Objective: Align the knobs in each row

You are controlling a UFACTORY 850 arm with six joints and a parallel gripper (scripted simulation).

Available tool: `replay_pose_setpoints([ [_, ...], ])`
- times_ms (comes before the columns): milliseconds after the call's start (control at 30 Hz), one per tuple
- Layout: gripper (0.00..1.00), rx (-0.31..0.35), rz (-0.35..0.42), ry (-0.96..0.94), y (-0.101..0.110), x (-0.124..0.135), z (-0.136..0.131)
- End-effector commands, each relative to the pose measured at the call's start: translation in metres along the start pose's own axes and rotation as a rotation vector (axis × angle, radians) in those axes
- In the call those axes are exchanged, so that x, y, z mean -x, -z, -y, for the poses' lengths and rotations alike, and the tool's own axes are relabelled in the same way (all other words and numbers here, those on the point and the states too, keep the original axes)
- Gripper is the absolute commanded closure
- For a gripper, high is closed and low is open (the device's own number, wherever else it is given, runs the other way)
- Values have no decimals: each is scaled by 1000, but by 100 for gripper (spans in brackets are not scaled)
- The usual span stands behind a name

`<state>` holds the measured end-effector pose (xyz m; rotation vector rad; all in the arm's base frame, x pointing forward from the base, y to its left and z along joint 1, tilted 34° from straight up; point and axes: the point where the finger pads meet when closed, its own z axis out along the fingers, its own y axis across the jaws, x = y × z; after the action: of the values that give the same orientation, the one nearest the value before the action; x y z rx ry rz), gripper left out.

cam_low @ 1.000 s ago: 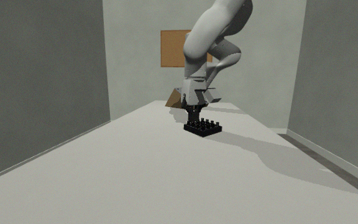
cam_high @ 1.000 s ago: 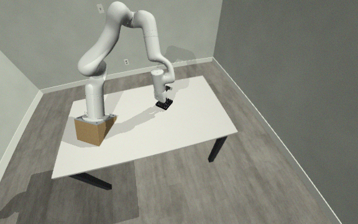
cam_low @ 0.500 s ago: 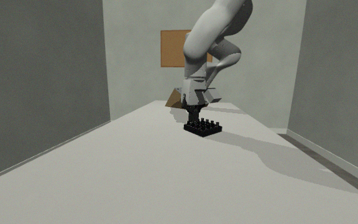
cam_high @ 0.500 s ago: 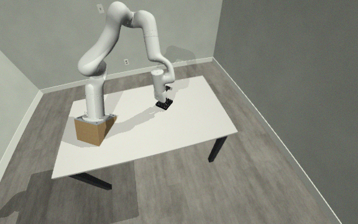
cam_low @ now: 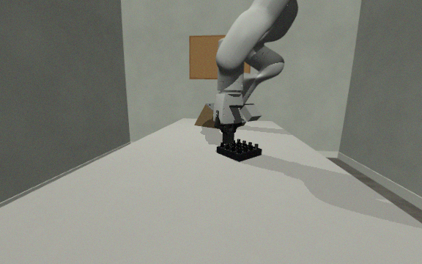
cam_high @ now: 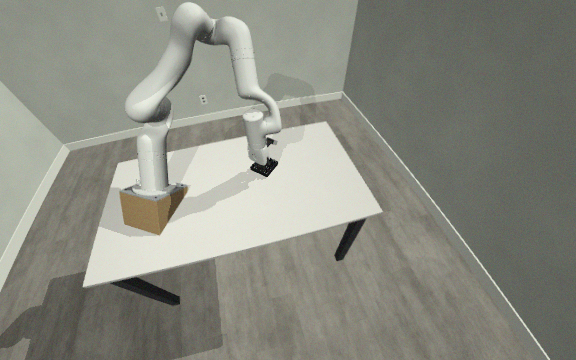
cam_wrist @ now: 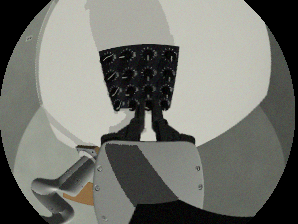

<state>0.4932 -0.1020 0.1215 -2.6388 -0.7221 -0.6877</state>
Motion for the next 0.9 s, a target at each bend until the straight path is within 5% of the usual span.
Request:
replay_pose_setpoints([
  [0, 92, 1, -1, 0, 0, 0, -1],
  [867, 92, 1, -1, 10, 0, 0, -1],
])
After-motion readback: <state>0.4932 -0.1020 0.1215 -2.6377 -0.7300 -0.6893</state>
